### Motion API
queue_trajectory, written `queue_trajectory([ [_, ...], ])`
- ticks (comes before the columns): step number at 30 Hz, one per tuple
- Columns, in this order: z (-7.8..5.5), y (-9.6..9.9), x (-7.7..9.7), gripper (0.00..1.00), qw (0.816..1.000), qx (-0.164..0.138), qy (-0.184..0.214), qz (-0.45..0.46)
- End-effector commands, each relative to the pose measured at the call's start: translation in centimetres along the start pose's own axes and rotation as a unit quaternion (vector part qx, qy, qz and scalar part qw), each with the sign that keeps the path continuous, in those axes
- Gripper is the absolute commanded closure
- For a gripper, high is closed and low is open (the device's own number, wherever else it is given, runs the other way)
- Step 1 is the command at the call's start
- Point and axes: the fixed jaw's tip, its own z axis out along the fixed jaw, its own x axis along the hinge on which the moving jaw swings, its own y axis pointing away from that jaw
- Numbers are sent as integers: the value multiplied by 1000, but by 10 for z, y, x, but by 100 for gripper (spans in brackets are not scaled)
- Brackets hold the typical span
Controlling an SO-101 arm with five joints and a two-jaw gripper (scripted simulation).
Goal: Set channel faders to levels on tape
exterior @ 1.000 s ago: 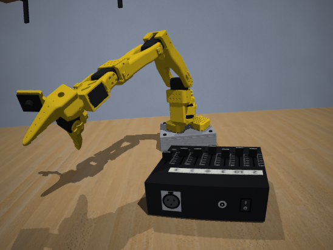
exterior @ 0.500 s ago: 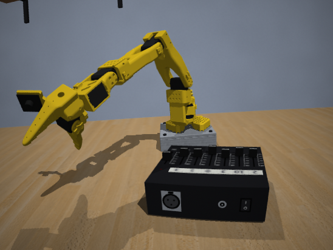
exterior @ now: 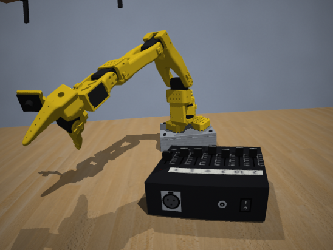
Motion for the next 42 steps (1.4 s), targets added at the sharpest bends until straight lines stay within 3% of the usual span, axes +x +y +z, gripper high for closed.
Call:
queue_trajectory([
  [1,-1,2,-1,0,1000,-3,-1,0],
  [16,-1,2,-1,0,1000,-3,-1,0],
  [17,-1,2,-1,100,1000,-3,-1,0],
  [24,-5,8,8,100,1000,2,15,-24],
  [31,-24,28,41,100,989,15,79,-121],
  [33,-24,28,41,100,989,15,79,-121],
  [38,-54,45,76,100,961,20,150,-232],
  [42,-87,54,103,100,920,16,210,-330],
])
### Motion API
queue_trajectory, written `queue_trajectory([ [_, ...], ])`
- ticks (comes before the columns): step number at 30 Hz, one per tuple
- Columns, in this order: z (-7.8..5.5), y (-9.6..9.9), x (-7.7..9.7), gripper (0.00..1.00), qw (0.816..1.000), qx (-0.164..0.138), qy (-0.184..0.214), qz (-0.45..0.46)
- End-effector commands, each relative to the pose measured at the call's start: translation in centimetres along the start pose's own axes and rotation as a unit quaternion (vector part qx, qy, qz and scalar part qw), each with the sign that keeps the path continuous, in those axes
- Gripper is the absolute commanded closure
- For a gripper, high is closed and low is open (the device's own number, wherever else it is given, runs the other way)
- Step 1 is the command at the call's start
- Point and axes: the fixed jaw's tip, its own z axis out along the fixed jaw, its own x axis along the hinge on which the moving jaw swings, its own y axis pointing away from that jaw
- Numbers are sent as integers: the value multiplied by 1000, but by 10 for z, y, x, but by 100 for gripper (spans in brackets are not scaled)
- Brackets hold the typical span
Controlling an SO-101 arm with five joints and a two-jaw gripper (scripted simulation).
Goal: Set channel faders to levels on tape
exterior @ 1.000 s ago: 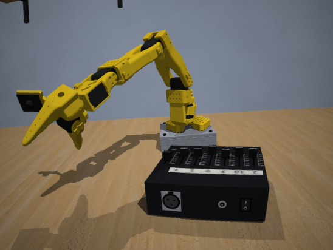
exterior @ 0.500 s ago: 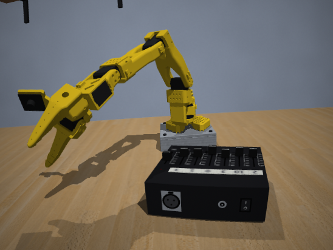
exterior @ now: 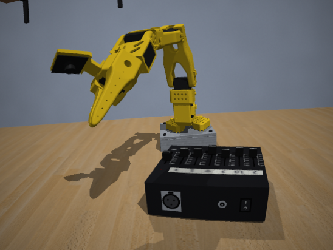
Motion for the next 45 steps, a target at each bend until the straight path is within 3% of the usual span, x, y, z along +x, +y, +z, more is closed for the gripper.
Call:
queue_trajectory([
  [1,-32,21,30,100,992,4,76,-102],
  [6,-67,37,60,100,965,-10,141,-222],
  [8,-67,37,60,100,965,-10,141,-222],
  [13,-94,42,81,100,933,-24,185,-308],
  [17,-107,42,89,100,917,-31,202,-344],
  [45,-111,42,92,100,911,-33,208,-356],
])
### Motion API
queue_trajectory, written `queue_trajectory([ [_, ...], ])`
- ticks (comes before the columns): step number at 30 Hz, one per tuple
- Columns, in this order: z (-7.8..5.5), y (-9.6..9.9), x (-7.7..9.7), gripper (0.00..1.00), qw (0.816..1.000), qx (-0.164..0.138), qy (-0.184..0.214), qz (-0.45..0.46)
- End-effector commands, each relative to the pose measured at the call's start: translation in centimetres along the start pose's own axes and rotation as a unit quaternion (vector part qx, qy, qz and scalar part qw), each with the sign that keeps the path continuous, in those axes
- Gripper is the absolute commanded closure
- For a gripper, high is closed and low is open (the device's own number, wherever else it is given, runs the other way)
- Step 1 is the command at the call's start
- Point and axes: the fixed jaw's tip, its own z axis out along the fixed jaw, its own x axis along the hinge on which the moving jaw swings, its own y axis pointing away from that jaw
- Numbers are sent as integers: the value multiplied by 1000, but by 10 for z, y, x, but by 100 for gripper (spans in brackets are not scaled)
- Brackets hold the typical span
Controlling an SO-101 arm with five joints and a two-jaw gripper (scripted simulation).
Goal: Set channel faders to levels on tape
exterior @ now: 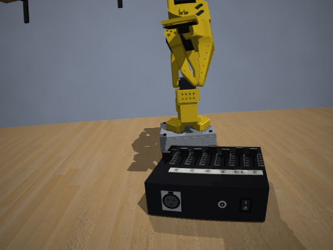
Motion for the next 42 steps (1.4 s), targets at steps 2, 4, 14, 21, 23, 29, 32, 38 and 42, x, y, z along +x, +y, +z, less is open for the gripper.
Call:
queue_trajectory([
  [2,-3,2,0,100,1000,-4,-7,-8],
  [4,-1,3,1,100,1000,-5,-7,-8],
  [14,21,4,12,100,1000,-8,-6,-11],
  [21,40,4,26,100,1000,-10,-5,-13],
  [23,43,4,28,100,1000,-11,-5,-14],
  [29,45,3,31,100,1000,-11,-5,-14],
  [32,45,3,31,100,1000,-11,-5,-14],
  [38,45,3,31,100,1000,-11,-5,-14],
  [42,45,3,31,100,1000,-11,-5,-14],
])
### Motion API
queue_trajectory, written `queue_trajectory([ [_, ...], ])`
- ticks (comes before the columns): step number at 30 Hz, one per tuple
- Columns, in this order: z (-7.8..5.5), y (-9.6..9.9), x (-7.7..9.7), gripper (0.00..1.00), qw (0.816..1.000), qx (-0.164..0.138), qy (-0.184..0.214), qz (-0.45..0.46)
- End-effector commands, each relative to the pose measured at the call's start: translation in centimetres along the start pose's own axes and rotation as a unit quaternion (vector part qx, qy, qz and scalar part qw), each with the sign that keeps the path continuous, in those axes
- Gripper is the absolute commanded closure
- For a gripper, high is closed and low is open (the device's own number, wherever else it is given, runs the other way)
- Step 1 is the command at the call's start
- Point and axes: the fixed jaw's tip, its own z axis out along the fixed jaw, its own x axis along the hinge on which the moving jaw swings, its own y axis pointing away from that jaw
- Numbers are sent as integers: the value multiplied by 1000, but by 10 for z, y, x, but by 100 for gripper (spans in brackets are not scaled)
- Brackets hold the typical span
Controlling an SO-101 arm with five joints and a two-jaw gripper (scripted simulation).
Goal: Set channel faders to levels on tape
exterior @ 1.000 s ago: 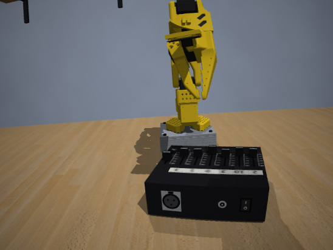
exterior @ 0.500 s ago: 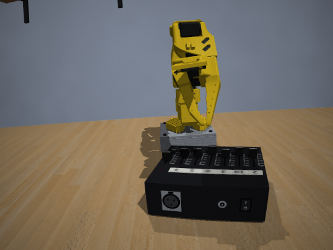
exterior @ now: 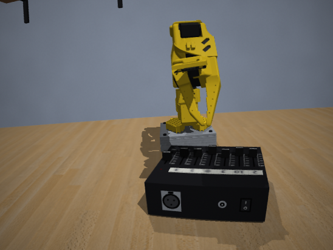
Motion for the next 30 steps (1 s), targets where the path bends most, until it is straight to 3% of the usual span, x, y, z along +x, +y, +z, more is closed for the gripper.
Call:
queue_trajectory([
  [1,-2,2,1,100,1000,-3,-5,-2],
  [13,0,3,0,100,1000,-1,8,-2],
  [30,18,8,-2,100,991,21,128,-9],
])
